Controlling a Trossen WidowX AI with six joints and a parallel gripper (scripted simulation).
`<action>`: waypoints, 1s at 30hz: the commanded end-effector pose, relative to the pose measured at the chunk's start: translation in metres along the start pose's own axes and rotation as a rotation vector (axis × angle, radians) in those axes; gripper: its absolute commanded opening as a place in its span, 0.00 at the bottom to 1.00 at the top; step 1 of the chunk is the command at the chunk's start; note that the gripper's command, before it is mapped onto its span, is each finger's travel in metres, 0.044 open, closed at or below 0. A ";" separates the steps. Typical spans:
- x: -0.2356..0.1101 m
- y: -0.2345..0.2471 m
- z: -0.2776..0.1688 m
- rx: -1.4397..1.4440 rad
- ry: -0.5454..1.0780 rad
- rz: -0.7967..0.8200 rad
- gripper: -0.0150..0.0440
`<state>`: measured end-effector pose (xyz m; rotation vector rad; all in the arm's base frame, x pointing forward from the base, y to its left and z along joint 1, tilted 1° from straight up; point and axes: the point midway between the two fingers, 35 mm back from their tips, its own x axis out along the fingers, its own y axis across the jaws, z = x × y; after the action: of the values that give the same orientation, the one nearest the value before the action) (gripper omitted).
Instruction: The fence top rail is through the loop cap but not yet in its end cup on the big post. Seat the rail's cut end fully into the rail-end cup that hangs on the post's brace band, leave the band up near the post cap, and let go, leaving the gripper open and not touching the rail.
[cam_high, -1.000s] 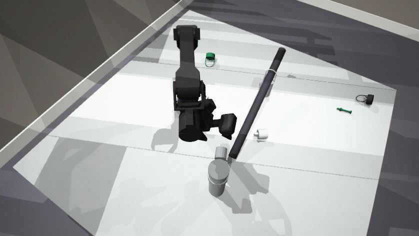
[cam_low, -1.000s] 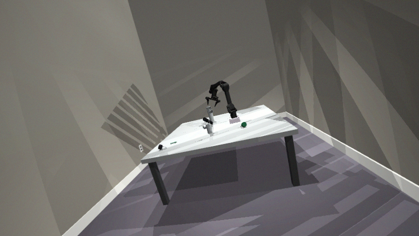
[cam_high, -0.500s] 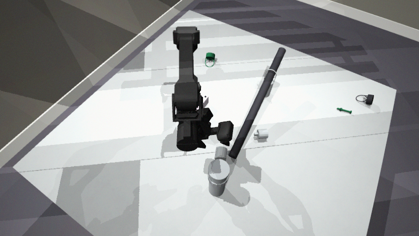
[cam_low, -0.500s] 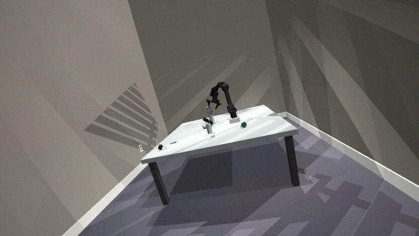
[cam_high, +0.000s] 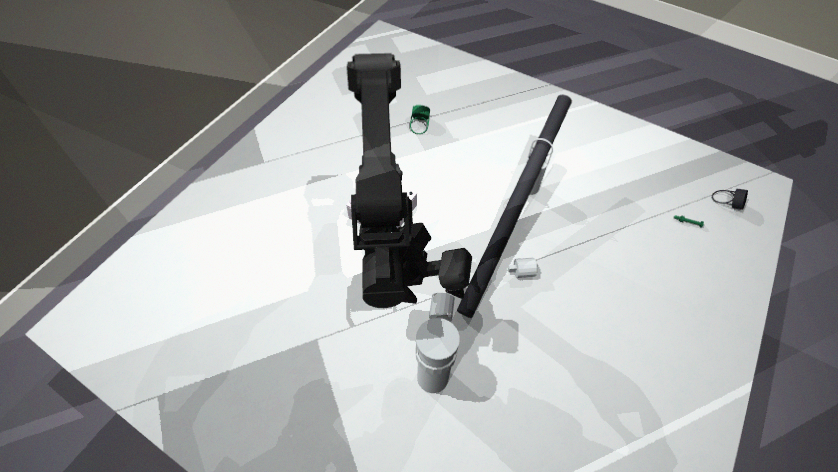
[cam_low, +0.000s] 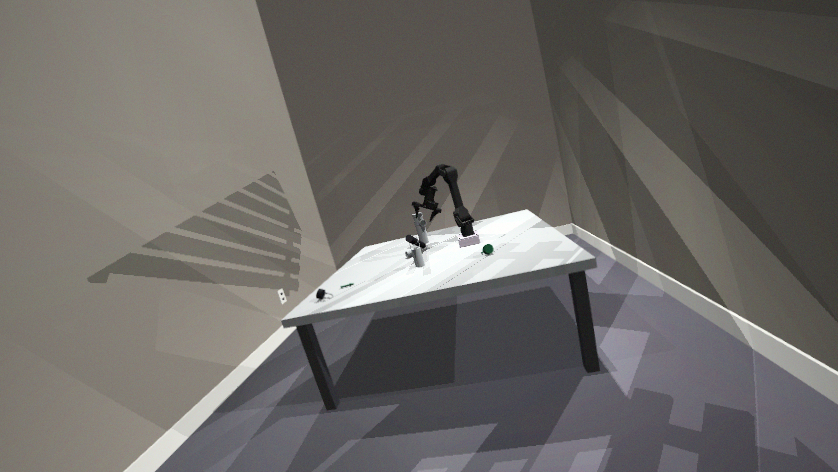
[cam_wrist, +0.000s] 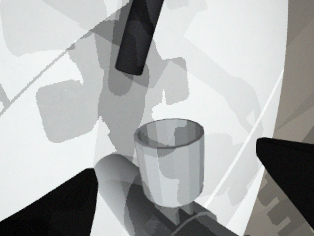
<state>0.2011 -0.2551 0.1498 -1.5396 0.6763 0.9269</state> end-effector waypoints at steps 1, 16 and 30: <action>0.010 0.002 0.001 0.009 -0.013 0.005 1.00; 0.034 0.002 0.002 0.009 -0.013 0.003 1.00; 0.055 0.002 0.004 0.009 -0.013 0.001 1.00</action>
<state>0.2269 -0.2496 0.1093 -1.5410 0.6687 0.9220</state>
